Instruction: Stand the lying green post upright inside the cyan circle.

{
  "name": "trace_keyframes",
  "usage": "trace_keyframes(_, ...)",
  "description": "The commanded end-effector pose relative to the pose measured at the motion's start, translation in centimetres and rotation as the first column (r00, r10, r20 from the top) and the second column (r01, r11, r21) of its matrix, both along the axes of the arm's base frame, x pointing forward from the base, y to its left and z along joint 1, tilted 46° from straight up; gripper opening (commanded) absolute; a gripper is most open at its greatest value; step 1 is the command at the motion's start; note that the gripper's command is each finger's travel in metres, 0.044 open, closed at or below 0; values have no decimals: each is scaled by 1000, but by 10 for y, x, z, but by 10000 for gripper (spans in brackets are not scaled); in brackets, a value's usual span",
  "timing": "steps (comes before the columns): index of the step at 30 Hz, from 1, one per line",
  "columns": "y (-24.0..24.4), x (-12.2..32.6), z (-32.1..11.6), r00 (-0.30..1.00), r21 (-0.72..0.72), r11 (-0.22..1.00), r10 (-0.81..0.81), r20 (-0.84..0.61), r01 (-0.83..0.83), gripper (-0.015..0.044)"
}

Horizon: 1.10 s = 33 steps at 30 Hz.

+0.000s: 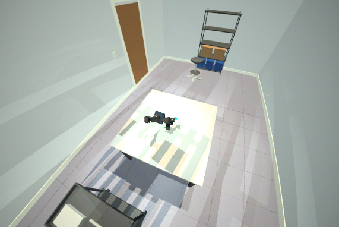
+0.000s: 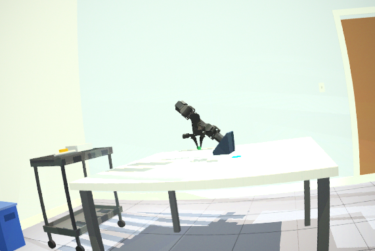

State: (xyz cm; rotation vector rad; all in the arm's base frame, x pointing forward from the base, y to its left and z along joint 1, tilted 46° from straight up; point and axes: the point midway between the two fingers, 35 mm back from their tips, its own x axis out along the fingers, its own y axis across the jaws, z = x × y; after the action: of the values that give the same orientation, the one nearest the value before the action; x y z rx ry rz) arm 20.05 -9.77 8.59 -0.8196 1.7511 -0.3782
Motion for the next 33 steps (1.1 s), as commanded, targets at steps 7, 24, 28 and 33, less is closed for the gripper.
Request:
trace_keyframes(7, 22, 4, 23, 1000, 0, 1000, -3, 5, 3, 23)
trace_keyframes(24, 50, 14, 34, 999, 6, 999, 39, -36, -39, 23)
trace_keyframes(28, 57, 21, 29, 996, 16, 998, 67, -59, -66, 23)
trace_keyframes(33, 67, 30, 22, 991, 29, 995, 101, -89, -99, 23)
